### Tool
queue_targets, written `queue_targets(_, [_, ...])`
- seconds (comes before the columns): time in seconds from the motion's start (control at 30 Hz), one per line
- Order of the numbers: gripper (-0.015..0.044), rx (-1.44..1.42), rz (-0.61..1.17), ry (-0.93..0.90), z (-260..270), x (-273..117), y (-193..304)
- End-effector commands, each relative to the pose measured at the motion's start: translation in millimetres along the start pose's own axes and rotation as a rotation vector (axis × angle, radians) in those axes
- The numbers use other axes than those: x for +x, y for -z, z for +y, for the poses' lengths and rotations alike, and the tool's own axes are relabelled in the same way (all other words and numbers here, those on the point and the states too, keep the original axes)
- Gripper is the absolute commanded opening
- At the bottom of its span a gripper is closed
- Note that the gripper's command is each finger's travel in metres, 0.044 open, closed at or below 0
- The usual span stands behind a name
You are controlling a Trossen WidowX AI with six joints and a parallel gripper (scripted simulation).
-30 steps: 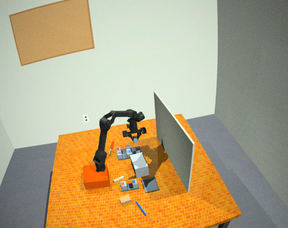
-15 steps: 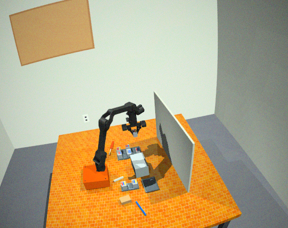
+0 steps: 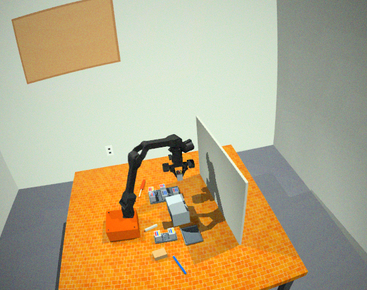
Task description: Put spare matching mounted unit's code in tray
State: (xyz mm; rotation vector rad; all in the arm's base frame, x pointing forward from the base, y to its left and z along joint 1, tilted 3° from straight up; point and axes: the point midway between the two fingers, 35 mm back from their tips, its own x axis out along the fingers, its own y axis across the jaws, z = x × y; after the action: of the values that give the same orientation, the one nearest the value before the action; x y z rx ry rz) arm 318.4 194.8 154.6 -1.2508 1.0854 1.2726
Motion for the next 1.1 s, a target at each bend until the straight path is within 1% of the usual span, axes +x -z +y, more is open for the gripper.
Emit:
queue_targets(0.0, [0.0, 0.013, 0.004, -0.001, -8.6, 1.8, 20.7])
queue_targets(0.53, [0.0, -0.006, 0.014, 0.001, -37.2, 0.5, 118.3])
queue_targets(1.07, [0.0, -0.031, 0.021, 0.003, -38.6, -2.6, 220.8])
